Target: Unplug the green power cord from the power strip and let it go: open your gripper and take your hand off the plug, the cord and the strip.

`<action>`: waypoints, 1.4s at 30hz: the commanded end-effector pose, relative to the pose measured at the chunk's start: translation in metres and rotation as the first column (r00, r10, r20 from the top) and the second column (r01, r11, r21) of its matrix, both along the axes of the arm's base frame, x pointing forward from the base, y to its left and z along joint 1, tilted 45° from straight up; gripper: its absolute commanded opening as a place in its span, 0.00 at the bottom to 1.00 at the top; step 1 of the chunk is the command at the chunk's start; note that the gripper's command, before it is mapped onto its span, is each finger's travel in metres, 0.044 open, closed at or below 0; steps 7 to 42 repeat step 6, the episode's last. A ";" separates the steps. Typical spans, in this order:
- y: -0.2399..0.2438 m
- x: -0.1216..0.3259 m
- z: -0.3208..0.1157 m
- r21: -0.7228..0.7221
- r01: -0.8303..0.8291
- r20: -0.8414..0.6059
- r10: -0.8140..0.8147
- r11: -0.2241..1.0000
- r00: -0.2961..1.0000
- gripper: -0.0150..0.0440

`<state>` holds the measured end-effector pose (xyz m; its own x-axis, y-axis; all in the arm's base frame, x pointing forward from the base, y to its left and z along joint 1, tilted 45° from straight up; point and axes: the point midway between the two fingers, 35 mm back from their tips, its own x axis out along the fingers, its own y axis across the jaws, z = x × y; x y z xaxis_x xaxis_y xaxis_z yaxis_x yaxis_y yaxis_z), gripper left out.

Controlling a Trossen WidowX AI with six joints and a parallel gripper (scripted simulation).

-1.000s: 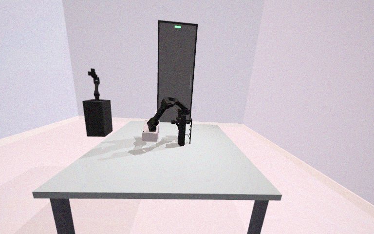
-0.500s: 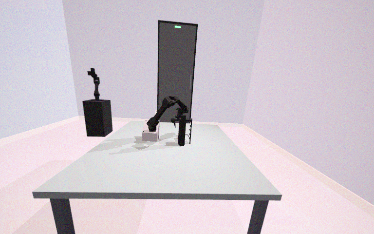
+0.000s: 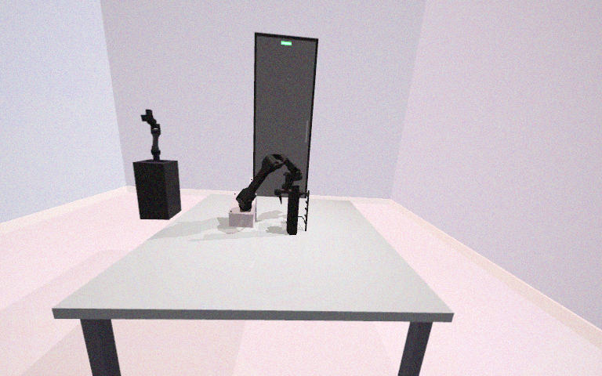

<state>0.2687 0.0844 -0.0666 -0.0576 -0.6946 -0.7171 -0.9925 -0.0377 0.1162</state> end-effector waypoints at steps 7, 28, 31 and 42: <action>0.002 0.001 0.000 0.004 0.004 0.005 -0.004 1.000 1.000 1.00; 0.002 0.001 0.000 0.004 0.004 0.005 -0.004 1.000 1.000 1.00; 0.002 0.001 0.000 0.004 0.004 0.005 -0.004 1.000 1.000 1.00; 0.002 0.001 0.000 0.004 0.004 0.005 -0.004 1.000 1.000 1.00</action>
